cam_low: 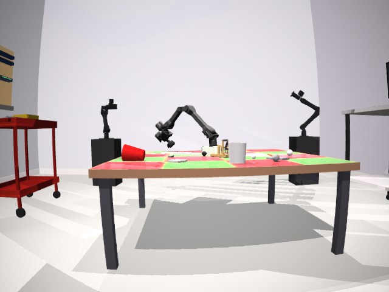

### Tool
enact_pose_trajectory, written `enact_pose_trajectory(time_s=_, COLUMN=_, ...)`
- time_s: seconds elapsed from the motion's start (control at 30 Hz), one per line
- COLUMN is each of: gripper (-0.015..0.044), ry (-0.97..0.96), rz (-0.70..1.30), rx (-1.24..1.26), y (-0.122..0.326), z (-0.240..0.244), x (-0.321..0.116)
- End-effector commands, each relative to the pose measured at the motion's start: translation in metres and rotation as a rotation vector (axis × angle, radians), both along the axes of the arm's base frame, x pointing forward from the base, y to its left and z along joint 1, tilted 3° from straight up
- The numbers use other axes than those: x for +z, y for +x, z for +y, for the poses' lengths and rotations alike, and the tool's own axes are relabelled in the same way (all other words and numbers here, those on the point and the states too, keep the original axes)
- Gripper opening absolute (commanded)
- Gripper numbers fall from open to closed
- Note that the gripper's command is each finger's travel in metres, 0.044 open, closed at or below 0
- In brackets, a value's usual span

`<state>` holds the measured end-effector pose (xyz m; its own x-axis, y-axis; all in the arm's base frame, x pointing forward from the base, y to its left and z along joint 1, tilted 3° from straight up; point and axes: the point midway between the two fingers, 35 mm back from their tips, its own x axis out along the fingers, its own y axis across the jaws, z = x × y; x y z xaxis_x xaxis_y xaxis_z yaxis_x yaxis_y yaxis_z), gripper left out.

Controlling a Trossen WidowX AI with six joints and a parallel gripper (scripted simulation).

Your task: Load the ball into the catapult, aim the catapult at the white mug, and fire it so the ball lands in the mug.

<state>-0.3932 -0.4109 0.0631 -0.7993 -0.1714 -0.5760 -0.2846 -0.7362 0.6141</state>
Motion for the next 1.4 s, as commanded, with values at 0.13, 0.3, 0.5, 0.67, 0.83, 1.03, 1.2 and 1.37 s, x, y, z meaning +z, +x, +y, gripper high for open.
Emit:
enact_pose_trajectory(time_s=0.13, gripper=0.0440, ry=-0.030, rz=-0.105, rx=0.205, y=0.123, z=-0.062, x=0.005)
enact_pose_trajectory(time_s=0.3, gripper=0.0440, ry=-0.037, rz=-0.167, rx=0.327, y=0.202, z=-0.083, x=0.011)
enact_pose_trajectory(time_s=0.5, gripper=0.0440, ry=-0.034, rz=-0.245, rx=0.470, y=0.299, z=-0.090, x=0.018)
enact_pose_trajectory(time_s=0.67, gripper=0.0440, ry=-0.022, rz=-0.314, rx=0.596, y=0.381, z=-0.081, x=0.025)
enact_pose_trajectory(time_s=0.83, gripper=0.0440, ry=0.003, rz=-0.384, rx=0.719, y=0.459, z=-0.057, x=0.032)
enact_pose_trajectory(time_s=1.03, gripper=0.0440, ry=0.051, rz=-0.498, rx=0.855, y=0.544, z=-0.011, x=0.034)
enact_pose_trajectory(time_s=1.2, gripper=0.0440, ry=0.123, rz=-0.559, rx=0.951, y=0.601, z=0.037, x=0.035)
enact_pose_trajectory(time_s=1.37, gripper=0.0440, ry=0.222, rz=-0.609, rx=1.052, y=0.652, z=0.101, x=0.036)
